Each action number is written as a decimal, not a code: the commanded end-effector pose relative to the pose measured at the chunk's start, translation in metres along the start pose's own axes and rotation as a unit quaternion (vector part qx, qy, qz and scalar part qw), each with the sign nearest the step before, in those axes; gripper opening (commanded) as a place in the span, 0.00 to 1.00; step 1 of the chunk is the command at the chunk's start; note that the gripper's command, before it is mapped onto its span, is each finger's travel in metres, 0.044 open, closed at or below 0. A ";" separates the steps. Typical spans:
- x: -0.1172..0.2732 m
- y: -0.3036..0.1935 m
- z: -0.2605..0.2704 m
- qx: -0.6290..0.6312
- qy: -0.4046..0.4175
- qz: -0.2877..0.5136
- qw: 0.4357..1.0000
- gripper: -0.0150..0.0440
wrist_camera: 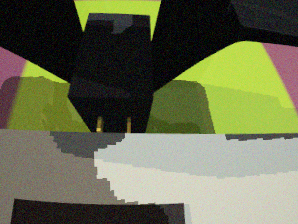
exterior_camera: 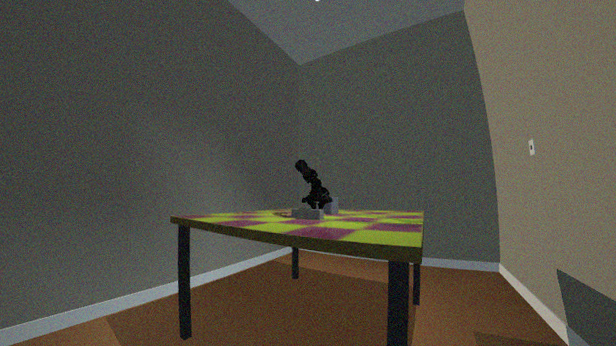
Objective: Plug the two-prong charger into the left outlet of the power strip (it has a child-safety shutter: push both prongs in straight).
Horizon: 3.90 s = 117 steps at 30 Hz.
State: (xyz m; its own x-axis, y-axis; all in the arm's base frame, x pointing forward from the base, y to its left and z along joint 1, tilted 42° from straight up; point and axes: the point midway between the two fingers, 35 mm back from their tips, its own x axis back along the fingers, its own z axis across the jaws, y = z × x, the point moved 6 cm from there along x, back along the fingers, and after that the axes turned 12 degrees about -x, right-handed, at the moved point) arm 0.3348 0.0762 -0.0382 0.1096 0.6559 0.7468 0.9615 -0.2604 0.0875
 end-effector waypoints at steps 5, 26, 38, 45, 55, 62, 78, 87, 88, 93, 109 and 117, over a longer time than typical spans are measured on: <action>0.002 0.003 0.001 -0.001 0.001 -0.004 1.000 0.25; 0.002 0.006 0.001 -0.001 0.001 -0.004 1.000 0.25; 0.002 0.008 0.002 -0.001 0.001 -0.004 1.000 0.25; 0.002 0.009 0.002 -0.001 0.001 -0.004 1.000 0.25; 0.002 0.010 0.002 -0.001 0.001 -0.004 1.000 0.25; 0.002 0.010 0.002 -0.001 0.001 -0.004 1.000 0.25; 0.003 0.010 0.002 -0.001 0.001 -0.004 1.000 0.25; 0.002 0.011 0.002 -0.001 0.001 -0.004 1.000 0.25; 0.002 0.011 0.002 -0.001 0.001 -0.004 1.000 0.25; 0.002 0.012 0.002 -0.001 0.001 -0.004 1.000 0.25; 0.003 0.018 0.004 -0.001 0.001 -0.004 1.000 0.25; 0.004 0.021 0.004 -0.001 0.001 -0.004 1.000 0.25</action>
State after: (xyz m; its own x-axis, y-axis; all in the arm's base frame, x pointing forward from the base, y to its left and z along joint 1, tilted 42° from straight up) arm 0.3471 0.0757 -0.0382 0.1252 0.6605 0.7403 0.9638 -0.2579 0.0671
